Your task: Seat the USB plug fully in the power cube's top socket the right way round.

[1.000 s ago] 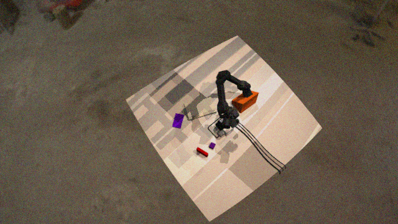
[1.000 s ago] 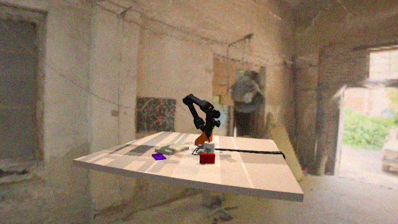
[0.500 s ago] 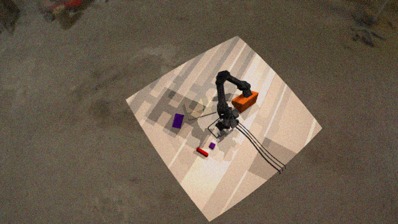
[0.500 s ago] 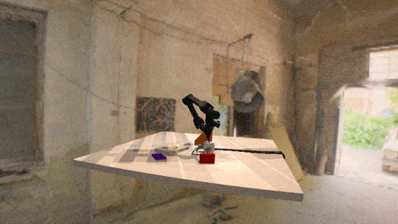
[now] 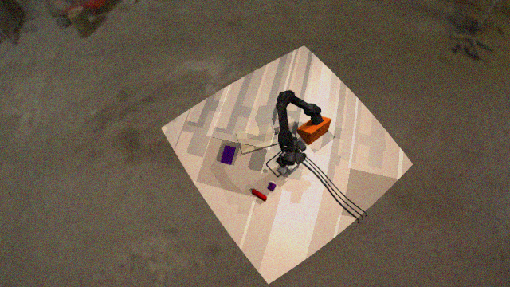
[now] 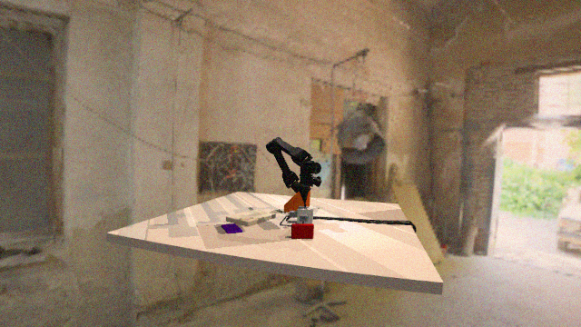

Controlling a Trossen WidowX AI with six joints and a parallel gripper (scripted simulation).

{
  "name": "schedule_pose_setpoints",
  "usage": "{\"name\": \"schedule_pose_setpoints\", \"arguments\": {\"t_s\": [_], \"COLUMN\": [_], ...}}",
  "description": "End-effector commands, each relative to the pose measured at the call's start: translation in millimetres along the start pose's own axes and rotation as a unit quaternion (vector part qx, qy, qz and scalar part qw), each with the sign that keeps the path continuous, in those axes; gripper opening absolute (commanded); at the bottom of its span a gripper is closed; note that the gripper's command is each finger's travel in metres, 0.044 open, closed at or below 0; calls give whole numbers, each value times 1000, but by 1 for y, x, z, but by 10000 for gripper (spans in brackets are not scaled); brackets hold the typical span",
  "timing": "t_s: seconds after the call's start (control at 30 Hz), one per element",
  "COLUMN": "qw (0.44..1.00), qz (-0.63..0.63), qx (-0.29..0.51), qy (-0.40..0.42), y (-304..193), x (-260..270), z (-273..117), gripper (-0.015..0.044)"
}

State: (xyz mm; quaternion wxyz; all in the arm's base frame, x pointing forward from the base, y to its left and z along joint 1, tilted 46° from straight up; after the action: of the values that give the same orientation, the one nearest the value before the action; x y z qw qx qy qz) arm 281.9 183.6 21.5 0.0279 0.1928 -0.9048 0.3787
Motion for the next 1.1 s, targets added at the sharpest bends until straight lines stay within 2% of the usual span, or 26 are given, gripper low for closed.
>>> {"name": "schedule_pose_setpoints", "arguments": {"t_s": [0.0, 1.07], "qw": [1000, 1000], "qz": [0, 0], "qx": [0, 0], "qy": [0, 0], "y": [0, 0], "x": [0, 0], "z": [0, -13], "gripper": [0, 0]}}
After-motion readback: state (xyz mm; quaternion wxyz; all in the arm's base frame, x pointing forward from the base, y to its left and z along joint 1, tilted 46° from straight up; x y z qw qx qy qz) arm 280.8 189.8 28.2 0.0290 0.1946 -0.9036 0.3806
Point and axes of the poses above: the point midway between the two fingers, 35 mm back from their tips, its own z axis out along the fingers, its own x axis across the jaws, y = z × x, the point moved 9 cm from there along -z, back along the fingers, and after that the axes turned 14 degrees about -z, right-handed, at the moved point
